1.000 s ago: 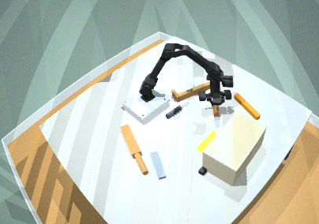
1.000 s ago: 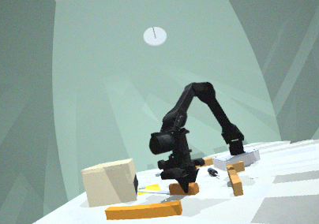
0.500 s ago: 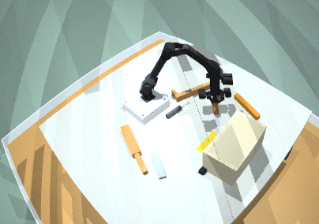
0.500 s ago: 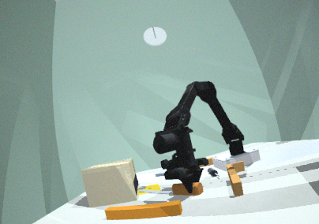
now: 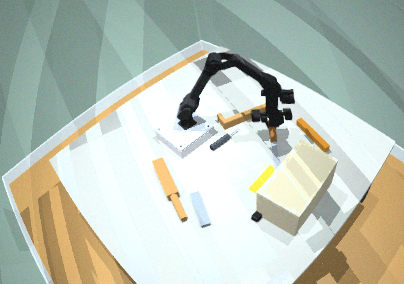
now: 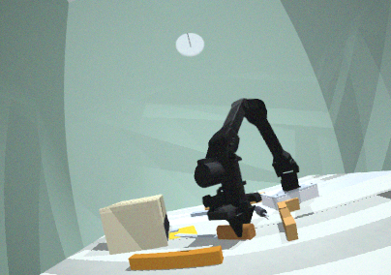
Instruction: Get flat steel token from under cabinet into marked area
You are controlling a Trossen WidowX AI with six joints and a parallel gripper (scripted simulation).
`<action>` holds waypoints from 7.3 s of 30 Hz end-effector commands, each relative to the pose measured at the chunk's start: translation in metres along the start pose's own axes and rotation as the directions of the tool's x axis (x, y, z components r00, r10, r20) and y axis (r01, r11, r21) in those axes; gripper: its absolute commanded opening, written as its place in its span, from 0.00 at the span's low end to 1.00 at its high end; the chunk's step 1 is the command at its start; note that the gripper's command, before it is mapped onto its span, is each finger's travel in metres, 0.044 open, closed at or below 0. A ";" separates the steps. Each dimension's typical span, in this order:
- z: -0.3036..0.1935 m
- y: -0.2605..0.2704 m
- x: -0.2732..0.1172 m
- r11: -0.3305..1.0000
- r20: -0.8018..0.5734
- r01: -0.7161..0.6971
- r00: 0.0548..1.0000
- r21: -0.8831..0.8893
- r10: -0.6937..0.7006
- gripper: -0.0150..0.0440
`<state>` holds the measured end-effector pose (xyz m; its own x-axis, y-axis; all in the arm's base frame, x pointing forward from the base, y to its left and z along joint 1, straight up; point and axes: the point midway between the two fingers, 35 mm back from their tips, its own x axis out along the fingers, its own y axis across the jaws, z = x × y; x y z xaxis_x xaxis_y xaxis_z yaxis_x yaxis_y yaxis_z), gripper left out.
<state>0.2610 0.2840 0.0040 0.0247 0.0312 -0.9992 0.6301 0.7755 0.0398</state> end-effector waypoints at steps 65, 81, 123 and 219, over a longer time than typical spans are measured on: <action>-0.040 0.013 -0.002 1.000 0.000 0.001 1.000 0.007 -0.001 0.25; -0.015 0.014 -0.002 1.000 0.002 0.001 1.000 0.009 -0.001 0.25; -0.006 0.014 0.002 1.000 -0.001 -0.004 1.000 0.012 0.004 0.58; 0.121 0.003 0.001 1.000 0.013 0.002 1.000 0.004 -0.002 0.25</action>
<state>0.3585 0.2137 0.0045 0.0341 0.0274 -0.9990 0.6333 0.7727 0.0428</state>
